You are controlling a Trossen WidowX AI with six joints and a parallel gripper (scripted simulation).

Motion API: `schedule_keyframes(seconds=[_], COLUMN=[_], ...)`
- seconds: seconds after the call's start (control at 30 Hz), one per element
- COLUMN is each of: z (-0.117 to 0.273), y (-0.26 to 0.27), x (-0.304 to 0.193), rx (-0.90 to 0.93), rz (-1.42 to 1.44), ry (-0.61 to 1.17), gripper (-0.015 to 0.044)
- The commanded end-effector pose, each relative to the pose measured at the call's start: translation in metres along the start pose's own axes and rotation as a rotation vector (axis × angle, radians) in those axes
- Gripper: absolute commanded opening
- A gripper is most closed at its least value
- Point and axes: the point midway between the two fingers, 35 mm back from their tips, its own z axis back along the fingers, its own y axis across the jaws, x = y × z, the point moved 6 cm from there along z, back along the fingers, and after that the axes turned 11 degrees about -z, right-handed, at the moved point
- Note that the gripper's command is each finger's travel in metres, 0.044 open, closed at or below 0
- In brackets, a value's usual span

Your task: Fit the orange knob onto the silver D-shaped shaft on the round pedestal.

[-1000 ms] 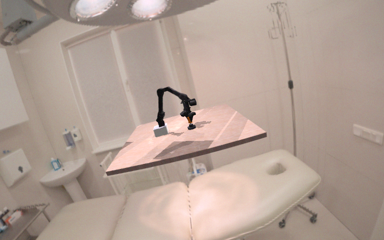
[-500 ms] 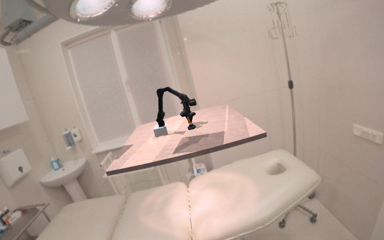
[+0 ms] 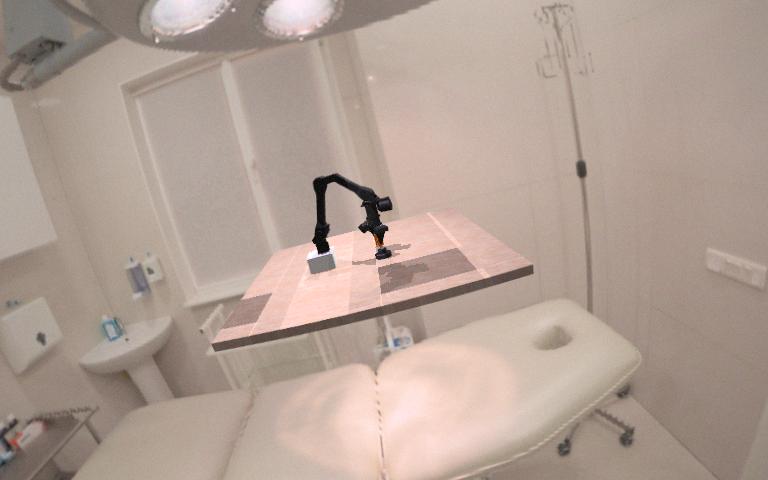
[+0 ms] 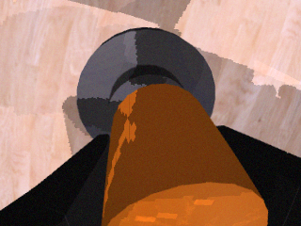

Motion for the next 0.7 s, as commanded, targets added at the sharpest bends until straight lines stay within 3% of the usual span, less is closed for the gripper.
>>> schedule_keyframes(seconds=[0.0,0.67], z=[0.0015,-0.0041], y=[0.001,0.0004], x=[-0.0029,-0.0013], rx=[0.003,0.002], rz=[-0.013,-0.013], ry=[0.006,0.006], gripper=[0.0,0.0])
